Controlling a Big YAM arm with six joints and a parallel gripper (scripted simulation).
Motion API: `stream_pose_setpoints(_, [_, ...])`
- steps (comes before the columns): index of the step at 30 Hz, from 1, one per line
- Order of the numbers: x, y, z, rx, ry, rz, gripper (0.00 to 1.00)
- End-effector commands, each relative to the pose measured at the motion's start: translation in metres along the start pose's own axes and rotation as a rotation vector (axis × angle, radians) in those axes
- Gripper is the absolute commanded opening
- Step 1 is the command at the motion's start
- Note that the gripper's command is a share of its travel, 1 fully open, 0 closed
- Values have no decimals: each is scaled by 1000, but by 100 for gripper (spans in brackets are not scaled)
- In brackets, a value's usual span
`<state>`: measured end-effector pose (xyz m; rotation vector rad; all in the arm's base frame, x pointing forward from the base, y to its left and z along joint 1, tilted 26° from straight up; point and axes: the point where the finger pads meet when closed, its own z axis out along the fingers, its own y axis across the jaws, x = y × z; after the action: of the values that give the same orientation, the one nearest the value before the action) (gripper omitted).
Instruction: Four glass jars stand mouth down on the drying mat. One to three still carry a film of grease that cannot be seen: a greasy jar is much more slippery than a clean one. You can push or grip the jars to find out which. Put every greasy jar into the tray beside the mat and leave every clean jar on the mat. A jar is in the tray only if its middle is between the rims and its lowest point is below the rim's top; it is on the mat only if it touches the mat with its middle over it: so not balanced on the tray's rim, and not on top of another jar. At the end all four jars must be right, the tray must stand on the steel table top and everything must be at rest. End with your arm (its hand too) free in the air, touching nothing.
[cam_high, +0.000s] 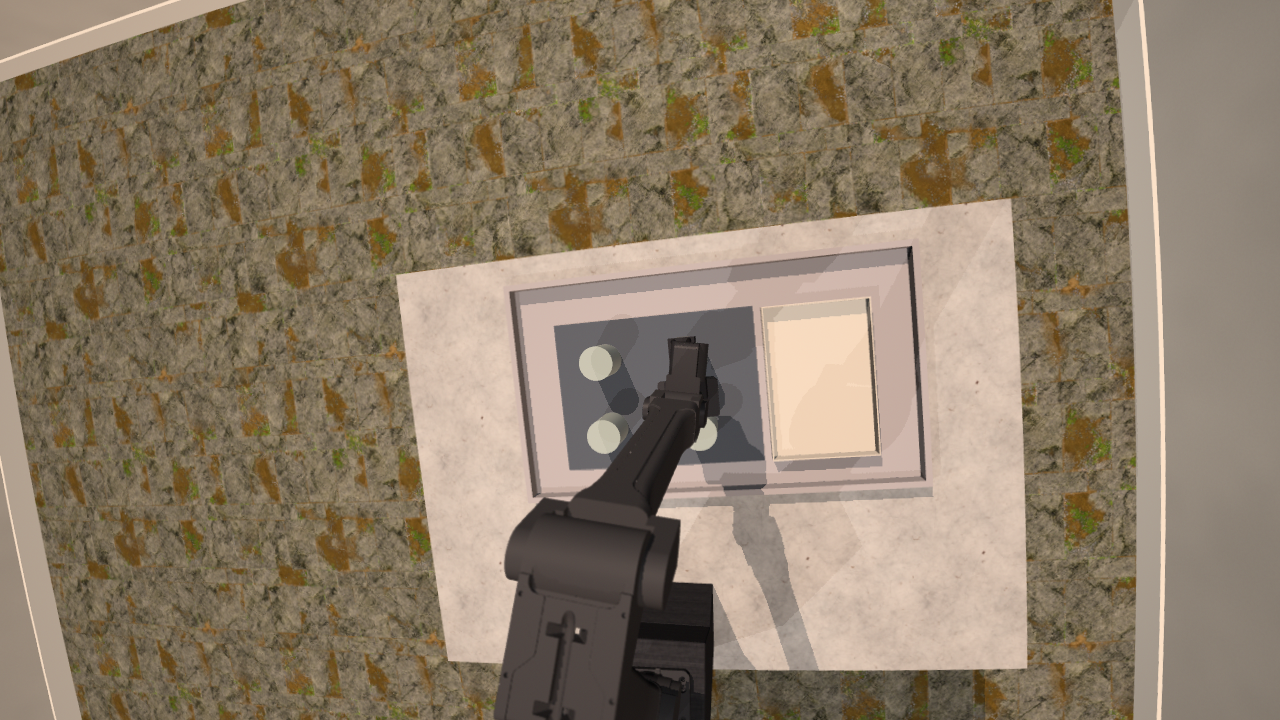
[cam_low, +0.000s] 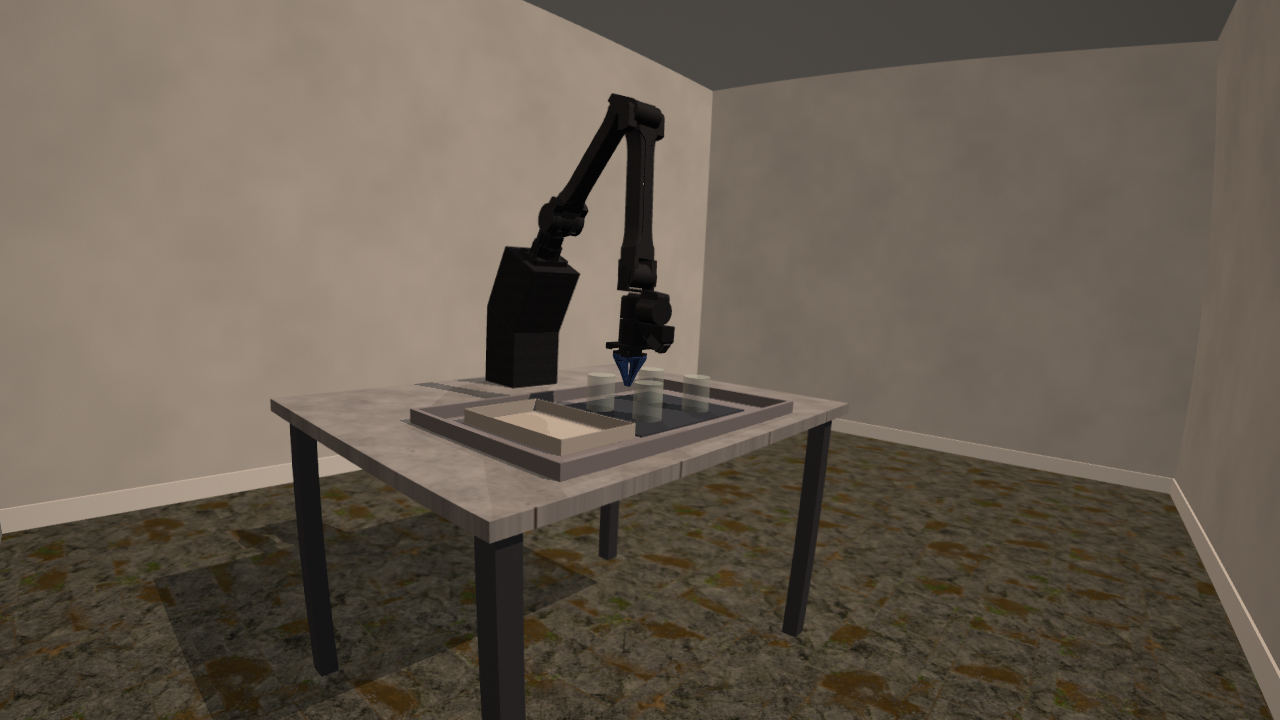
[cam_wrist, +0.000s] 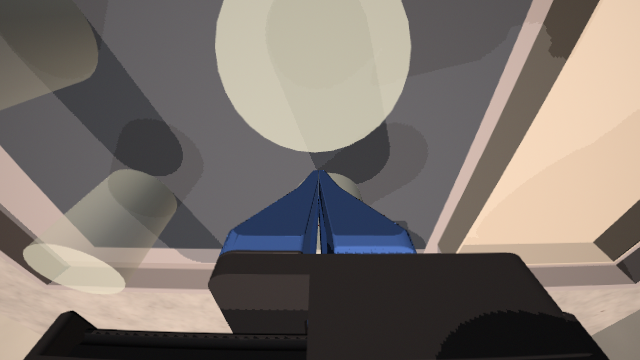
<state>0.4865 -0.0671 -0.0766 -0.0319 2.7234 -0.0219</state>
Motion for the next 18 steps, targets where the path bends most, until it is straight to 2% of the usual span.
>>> stream_pose_setpoints(1, [-16,2,-6,4,-31,-9,0])
stream_pose_setpoints(18, [-18,2,-6,4,-31,-9,0])
